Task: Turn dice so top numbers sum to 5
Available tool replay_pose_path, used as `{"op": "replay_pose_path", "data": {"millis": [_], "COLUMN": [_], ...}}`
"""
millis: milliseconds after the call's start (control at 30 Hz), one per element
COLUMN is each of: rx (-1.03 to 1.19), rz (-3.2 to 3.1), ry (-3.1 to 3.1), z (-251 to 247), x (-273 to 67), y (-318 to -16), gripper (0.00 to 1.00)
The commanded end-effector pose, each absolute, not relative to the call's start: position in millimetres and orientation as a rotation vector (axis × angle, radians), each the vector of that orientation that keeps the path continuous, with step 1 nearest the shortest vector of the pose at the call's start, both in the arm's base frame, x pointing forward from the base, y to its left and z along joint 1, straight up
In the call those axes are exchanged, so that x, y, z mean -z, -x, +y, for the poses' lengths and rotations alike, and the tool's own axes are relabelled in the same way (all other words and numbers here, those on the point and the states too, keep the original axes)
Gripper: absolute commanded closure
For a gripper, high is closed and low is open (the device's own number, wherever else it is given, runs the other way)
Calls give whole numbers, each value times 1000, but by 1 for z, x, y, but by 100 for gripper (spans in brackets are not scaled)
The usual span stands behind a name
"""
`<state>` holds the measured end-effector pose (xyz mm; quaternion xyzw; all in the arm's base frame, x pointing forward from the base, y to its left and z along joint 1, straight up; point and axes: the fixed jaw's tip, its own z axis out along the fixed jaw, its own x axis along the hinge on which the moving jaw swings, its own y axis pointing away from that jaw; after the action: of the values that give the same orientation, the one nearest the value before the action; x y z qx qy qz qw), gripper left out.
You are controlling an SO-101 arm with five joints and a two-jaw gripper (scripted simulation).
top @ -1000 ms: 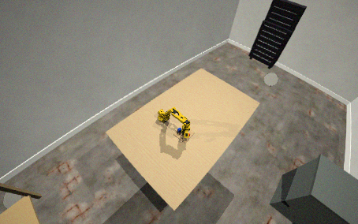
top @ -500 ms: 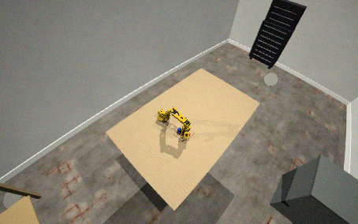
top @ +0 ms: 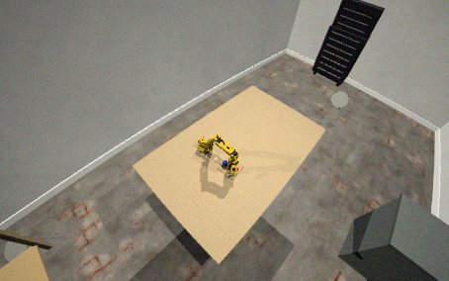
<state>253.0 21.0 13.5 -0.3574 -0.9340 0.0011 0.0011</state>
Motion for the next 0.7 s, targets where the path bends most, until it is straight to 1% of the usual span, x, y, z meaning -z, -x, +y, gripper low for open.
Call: {"op": "replay_pose_path", "data": {"millis": [0,333,667], "rx": [22,22,22], "rz": [-2961,-2961,-2961], "ry": [1138,1138,1138], "z": [19,19,19], "x": [-20,-20,-20], "y": [-257,-257,-257], "gripper": [83,82,74]}}
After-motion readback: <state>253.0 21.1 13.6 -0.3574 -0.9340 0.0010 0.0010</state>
